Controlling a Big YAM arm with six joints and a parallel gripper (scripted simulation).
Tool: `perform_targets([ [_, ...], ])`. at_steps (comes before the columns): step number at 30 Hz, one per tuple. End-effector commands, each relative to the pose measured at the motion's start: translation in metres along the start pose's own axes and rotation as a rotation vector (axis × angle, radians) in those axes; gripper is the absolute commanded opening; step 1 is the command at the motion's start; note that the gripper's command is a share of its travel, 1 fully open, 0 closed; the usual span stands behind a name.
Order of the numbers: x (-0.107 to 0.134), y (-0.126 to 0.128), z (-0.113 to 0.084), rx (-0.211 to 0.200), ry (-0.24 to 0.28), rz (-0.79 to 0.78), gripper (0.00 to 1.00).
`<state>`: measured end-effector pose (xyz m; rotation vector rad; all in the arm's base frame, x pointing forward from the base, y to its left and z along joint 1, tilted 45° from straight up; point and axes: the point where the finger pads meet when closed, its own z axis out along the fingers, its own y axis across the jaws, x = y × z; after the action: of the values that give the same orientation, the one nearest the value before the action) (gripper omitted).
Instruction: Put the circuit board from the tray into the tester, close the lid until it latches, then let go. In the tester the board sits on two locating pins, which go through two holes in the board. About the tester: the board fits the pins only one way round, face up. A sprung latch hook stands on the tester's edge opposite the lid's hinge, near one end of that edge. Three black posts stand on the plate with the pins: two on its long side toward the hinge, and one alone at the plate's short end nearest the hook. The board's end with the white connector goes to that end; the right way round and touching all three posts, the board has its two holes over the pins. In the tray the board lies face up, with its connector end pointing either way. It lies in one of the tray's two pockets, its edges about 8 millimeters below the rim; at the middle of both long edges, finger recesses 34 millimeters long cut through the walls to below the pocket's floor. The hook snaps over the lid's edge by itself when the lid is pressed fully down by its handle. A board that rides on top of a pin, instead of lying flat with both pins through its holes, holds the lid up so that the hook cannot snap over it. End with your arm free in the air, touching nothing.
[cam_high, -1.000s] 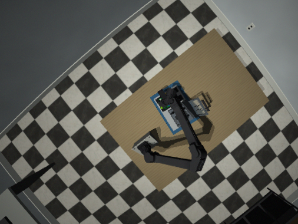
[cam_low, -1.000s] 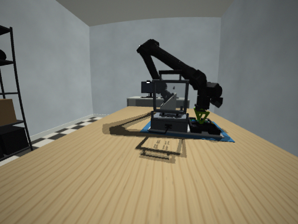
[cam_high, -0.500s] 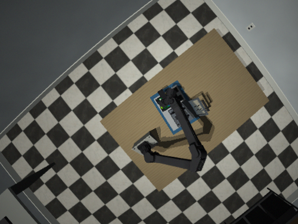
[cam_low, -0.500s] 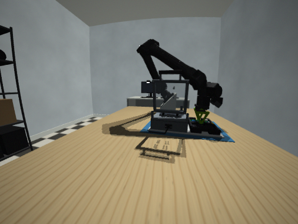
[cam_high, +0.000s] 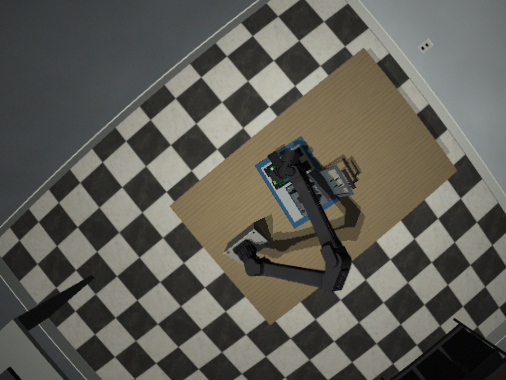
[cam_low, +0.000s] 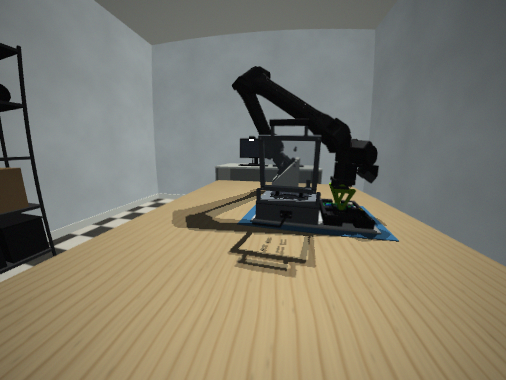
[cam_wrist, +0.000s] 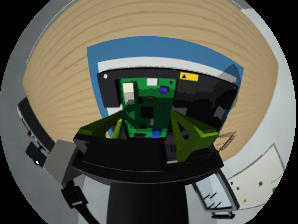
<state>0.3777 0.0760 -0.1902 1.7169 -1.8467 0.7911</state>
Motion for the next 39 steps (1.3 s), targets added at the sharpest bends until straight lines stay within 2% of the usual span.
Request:
perform_targets([
  [1, 0.0038, -0.0136, -0.0070, 0.020, -0.020, 0.023, 0.78],
  [23, 0.0034, -0.0149, -0.0076, 0.021, -0.021, 0.026, 0.72],
  [39, 0.0033, -0.0151, -0.0077, 0.021, -0.021, 0.026, 0.72],
])
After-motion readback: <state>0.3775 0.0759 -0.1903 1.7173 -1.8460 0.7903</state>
